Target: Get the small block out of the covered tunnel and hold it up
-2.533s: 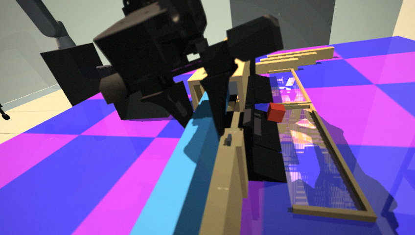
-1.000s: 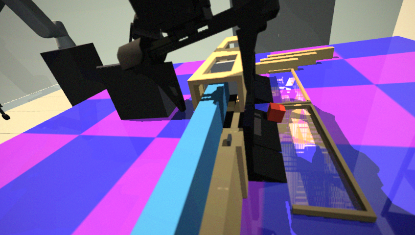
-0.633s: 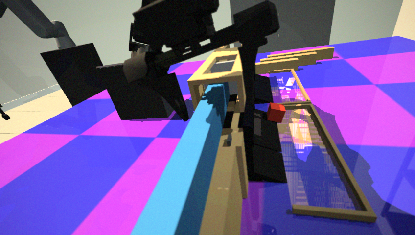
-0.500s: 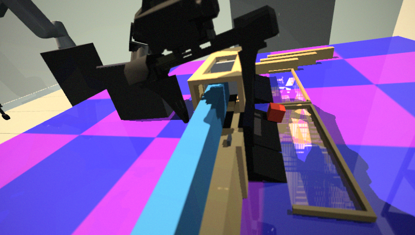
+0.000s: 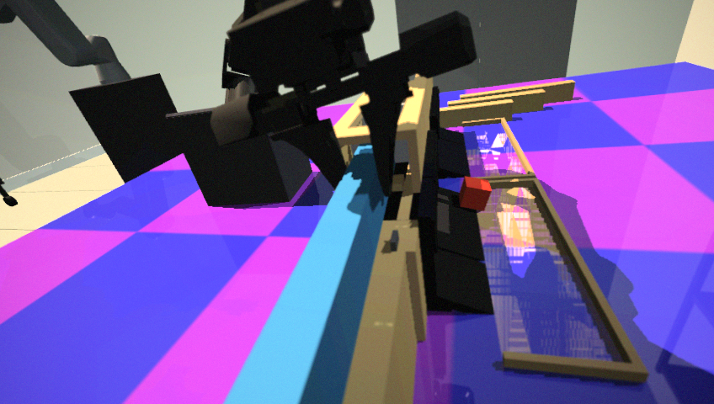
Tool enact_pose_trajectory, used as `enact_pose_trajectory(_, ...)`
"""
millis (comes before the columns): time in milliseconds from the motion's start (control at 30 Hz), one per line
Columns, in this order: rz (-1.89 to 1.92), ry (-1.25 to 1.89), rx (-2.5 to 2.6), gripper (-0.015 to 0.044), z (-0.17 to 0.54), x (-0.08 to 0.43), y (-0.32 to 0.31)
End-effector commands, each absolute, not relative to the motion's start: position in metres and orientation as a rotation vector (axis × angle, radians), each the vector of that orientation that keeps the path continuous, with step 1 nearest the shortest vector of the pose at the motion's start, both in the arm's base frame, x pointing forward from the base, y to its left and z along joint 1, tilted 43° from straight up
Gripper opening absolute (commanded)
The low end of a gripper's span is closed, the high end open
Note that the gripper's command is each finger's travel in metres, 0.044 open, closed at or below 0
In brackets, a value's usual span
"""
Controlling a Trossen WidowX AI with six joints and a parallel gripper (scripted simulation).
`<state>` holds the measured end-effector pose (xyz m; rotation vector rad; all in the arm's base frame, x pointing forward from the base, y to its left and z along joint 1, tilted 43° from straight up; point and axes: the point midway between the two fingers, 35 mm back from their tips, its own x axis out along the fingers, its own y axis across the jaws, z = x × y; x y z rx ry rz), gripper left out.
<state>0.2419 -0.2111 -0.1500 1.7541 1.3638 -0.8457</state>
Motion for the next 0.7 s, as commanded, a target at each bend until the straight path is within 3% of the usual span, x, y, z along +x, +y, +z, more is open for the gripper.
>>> enact_pose_trajectory(0,-0.838,1.357,1.759,0.0033,-0.149,0.244,-0.211)
enact_pose_trajectory(67,-0.838,1.357,1.759,0.0,-0.15,0.244,-0.211)
enact_pose_trajectory(667,-0.841,1.362,1.769,0.0,-0.188,0.241,-0.248)
